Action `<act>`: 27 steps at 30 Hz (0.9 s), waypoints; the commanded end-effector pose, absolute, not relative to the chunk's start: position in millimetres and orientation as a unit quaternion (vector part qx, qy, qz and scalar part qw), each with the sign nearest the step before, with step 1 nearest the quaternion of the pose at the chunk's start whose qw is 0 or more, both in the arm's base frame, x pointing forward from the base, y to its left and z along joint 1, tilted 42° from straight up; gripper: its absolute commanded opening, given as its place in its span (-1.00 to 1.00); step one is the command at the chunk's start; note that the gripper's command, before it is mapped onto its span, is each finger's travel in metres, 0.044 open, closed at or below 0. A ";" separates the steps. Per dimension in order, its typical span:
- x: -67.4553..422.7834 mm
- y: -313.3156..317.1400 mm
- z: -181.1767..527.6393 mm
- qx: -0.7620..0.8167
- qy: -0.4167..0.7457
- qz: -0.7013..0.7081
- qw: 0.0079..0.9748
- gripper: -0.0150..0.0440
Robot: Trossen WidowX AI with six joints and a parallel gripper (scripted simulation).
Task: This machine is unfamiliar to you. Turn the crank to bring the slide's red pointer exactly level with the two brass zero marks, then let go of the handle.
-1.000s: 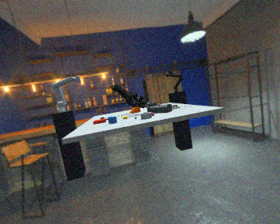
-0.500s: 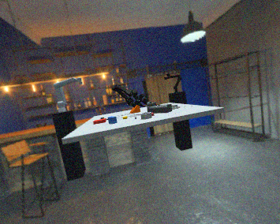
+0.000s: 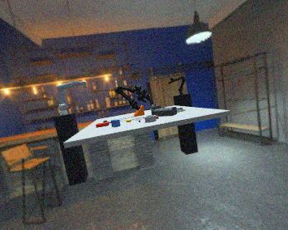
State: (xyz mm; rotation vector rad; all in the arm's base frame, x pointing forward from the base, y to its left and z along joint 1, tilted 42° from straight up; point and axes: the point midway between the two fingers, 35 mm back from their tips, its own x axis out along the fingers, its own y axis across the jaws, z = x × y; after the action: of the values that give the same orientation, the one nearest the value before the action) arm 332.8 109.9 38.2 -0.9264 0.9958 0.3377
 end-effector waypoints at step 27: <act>387.9 197.3 13.5 -0.340 0.487 0.004 0.805 1.00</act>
State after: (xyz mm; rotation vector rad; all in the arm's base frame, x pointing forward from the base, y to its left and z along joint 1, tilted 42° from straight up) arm 382.9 189.5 25.6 -0.7479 1.0361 0.0560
